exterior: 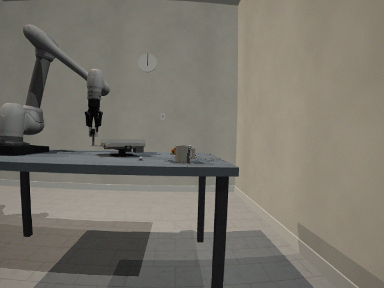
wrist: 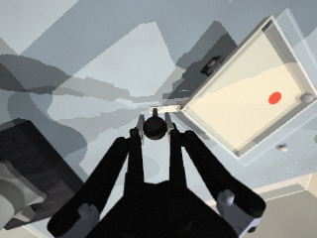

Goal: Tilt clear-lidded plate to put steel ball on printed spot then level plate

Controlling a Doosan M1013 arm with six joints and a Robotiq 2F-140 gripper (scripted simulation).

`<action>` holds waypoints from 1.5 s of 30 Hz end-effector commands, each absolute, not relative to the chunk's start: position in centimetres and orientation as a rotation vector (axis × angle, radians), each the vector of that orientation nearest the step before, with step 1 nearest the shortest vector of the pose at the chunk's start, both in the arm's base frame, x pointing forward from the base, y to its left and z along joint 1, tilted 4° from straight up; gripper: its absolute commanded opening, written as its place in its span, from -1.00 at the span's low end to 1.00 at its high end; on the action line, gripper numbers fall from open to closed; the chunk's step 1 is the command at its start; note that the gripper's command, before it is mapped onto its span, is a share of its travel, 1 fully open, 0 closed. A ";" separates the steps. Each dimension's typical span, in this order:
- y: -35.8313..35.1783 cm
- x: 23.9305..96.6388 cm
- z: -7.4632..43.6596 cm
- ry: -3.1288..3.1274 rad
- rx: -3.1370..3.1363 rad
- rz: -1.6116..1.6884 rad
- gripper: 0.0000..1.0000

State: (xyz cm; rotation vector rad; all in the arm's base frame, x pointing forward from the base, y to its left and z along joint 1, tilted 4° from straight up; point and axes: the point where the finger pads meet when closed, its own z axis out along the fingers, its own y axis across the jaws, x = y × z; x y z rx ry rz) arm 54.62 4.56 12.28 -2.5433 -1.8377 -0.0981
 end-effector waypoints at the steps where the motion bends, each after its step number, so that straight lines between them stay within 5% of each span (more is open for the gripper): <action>1: 4.6 54.6 12.3 -1.837 -2.543 -0.098 -1.00; 45: 4.5 54.7 12.6 -1.837 -2.543 -0.098 -1.00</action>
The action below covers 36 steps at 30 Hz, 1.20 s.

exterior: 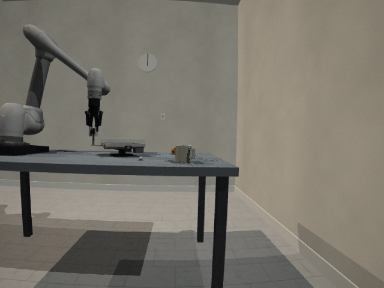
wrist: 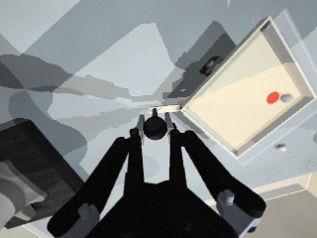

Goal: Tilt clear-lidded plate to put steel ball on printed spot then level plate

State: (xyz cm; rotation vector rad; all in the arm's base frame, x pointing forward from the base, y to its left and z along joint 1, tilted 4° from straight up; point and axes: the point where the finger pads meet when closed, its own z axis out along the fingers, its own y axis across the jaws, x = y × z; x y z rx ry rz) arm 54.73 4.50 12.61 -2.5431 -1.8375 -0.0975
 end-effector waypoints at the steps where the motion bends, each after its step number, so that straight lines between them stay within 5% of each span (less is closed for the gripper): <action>1: 4.5 54.7 12.6 -1.837 -2.543 -0.098 -1.00; 36: 4.6 54.6 12.4 -1.837 -2.543 -0.098 -1.00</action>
